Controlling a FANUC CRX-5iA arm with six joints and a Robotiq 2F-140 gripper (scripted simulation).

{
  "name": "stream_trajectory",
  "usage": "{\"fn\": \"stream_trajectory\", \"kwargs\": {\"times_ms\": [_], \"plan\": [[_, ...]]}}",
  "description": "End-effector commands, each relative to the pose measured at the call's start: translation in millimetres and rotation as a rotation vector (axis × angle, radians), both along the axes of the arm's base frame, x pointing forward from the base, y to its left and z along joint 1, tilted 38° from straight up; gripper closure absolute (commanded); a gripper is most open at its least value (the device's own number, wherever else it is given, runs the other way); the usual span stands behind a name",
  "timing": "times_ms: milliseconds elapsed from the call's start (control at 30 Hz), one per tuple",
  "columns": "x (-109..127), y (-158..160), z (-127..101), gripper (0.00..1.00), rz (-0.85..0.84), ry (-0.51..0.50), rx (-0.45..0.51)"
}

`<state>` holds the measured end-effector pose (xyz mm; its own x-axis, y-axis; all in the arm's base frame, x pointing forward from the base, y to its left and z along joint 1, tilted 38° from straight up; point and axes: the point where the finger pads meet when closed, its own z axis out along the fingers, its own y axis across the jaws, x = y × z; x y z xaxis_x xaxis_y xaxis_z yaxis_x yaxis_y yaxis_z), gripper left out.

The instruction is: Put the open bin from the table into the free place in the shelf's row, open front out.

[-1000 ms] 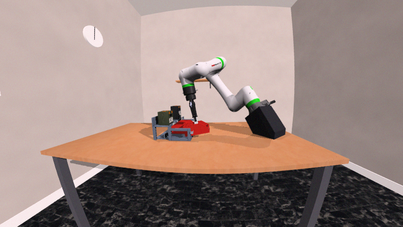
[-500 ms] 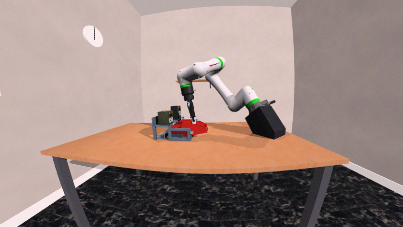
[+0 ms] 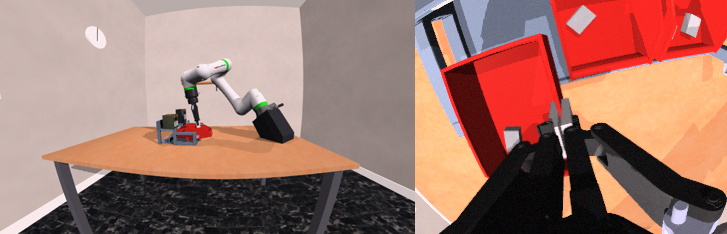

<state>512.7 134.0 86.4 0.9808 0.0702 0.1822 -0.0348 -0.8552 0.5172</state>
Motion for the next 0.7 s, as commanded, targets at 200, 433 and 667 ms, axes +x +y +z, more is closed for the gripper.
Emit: {"fn": "stream_trajectory", "kwargs": {"times_ms": [200,433,667], "plan": [[4.9,1.1,1.8,1.00,0.000,0.000,0.000],[6.9,1.4,2.5,1.00,0.000,0.000,0.000],[8.7,1.7,3.1,1.00,0.000,0.000,0.000]]}}
